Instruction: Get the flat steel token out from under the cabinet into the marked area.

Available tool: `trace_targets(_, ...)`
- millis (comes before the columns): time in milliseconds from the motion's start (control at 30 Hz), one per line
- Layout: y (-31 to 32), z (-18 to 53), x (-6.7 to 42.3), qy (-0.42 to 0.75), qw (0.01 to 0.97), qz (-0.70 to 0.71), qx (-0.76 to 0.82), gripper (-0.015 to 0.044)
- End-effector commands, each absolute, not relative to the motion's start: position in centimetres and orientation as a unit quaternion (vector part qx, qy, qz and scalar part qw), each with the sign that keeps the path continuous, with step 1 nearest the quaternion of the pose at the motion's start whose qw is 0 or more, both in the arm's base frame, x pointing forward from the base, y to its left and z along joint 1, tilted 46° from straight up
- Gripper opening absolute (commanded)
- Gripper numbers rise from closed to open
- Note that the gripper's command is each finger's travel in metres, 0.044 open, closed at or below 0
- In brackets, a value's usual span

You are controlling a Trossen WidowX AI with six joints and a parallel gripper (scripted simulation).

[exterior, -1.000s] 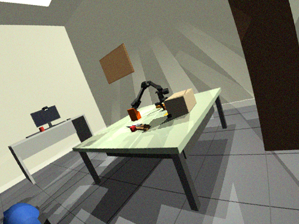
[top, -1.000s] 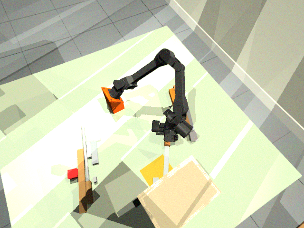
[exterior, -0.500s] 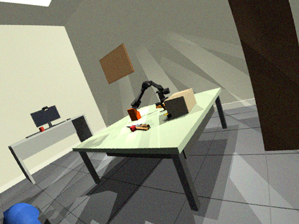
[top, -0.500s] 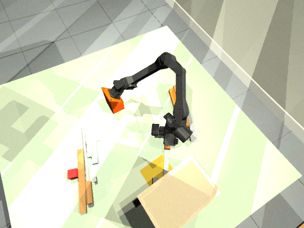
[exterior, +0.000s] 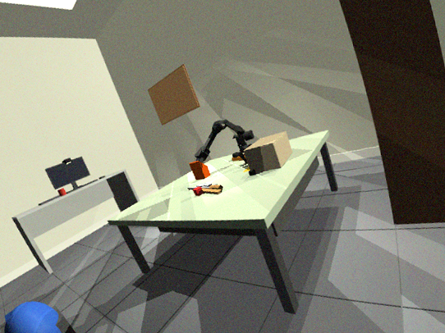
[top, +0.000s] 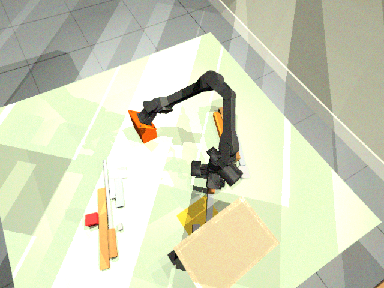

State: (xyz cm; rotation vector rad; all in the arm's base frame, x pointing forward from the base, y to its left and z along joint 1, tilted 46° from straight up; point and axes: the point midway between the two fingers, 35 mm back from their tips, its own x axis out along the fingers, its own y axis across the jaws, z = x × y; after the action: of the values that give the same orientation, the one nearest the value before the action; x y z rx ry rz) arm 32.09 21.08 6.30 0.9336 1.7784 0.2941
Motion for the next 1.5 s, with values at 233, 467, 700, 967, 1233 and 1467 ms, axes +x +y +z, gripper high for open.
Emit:
trace_targets(233, 20.6, 5.6, 33.6, 0.744, 0.529, 0.123, 0.39, 0.0)
trace_targets(467, 20.4, 5.3, 33.6, 0.744, 0.529, 0.123, 0.39, 0.0)
trace_targets(700, 19.9, 4.7, 33.2, 0.744, 0.529, 0.123, 0.39, 0.0)
trace_targets(967, 19.6, 4.4, 33.0, 0.744, 0.529, 0.122, 0.39, 0.0)
trace_targets(1233, 19.7, 4.7, 32.5, 0.744, 0.529, 0.122, 0.39, 0.0)
trace_targets(1467, 20.0, 5.1, 31.7, 0.744, 0.528, 0.122, 0.39, 0.0)
